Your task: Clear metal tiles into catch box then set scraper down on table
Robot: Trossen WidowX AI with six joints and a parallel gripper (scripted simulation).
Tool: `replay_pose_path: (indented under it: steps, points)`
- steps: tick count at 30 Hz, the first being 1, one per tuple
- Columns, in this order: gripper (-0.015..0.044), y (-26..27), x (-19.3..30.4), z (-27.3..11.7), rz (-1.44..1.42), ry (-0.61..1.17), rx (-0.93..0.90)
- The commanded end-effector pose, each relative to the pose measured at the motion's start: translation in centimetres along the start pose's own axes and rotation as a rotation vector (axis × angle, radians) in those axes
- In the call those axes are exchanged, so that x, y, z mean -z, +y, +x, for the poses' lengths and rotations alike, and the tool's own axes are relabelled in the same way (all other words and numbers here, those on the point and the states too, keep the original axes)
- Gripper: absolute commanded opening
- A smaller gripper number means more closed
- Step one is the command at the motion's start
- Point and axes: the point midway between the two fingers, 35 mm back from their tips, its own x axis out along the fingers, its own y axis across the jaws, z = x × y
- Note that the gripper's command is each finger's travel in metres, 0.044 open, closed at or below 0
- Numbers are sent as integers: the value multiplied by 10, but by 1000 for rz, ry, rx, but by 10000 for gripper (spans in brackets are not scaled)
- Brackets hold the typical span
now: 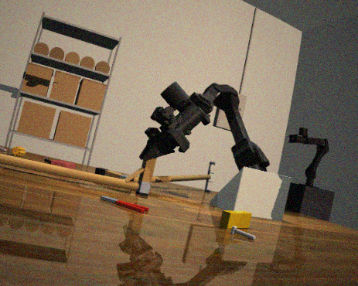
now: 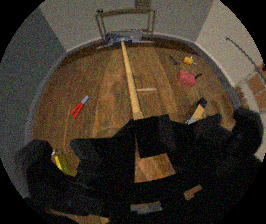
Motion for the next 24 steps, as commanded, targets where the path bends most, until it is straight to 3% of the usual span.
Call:
replay_pose_path:
  steps: [1, 24]
  points:
    - [0, -3, -1, -2, 36, -6, 29]
    - [0, 7, 19, -20, 44, -4, 35]
